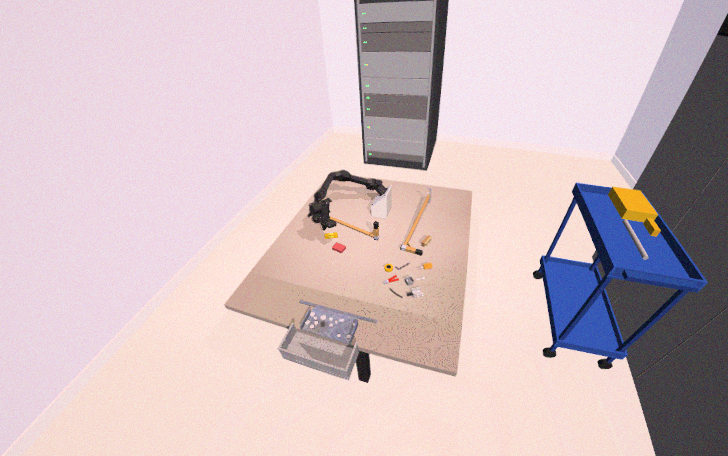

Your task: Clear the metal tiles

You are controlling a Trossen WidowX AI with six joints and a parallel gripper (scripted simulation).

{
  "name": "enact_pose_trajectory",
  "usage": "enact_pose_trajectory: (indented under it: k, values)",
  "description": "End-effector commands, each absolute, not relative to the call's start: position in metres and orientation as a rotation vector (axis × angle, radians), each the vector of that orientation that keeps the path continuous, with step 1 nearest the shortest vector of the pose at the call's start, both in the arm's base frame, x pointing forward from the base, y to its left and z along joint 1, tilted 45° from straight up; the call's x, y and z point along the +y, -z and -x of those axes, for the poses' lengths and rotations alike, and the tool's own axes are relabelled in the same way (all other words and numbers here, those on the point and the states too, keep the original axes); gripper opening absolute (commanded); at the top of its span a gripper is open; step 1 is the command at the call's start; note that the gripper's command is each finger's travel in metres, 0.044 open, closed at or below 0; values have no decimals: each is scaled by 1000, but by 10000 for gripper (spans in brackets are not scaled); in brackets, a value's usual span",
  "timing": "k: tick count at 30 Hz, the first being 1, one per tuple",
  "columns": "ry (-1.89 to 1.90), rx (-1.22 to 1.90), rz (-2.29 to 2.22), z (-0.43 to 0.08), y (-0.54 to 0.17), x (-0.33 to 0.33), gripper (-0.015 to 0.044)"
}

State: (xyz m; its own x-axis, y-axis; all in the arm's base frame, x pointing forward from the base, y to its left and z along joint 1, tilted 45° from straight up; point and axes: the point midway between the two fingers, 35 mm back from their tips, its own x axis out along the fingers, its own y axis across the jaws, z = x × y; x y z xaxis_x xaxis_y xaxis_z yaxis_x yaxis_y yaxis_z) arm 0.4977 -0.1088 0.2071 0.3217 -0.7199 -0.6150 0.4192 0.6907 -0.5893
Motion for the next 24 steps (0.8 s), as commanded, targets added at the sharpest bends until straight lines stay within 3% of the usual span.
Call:
enact_pose_trajectory:
  k: [1, 24]
  values:
    - [762, 990, 353, -500, -199, -114, 0]
    - [764, 987, 356, -507, -158, -156, 0]
